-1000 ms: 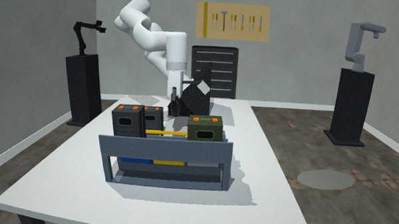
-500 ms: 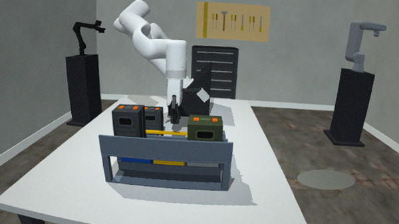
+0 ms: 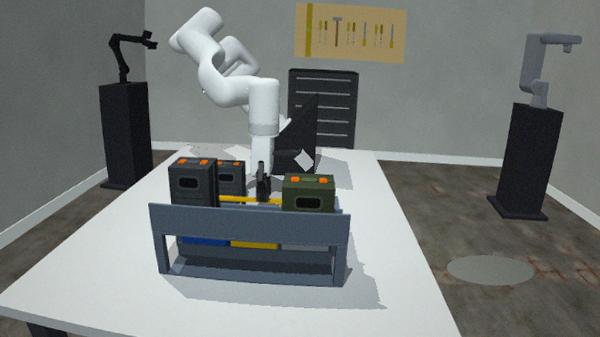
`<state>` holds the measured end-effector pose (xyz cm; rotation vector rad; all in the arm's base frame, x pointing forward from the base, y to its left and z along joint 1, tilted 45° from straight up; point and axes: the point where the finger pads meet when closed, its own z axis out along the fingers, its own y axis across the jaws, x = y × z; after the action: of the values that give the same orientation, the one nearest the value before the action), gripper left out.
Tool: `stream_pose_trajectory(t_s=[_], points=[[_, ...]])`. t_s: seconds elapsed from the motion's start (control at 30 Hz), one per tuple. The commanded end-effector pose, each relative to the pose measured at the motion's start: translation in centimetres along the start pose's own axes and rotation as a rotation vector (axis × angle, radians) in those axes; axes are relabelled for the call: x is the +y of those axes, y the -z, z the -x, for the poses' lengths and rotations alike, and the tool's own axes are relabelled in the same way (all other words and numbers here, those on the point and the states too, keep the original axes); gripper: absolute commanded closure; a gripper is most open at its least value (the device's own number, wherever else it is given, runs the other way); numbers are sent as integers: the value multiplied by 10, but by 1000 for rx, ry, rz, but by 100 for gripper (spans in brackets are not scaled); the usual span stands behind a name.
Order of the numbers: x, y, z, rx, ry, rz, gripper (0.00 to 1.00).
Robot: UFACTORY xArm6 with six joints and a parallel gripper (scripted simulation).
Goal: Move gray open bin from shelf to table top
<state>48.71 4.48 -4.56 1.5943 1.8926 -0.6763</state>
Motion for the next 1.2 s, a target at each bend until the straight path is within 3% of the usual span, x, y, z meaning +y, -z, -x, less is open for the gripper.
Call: stream_pose_trajectory(t_s=[0.0,1.17], points=[[1,1,0,1,0,2,53],[1,8,0,0,0,2,53]])
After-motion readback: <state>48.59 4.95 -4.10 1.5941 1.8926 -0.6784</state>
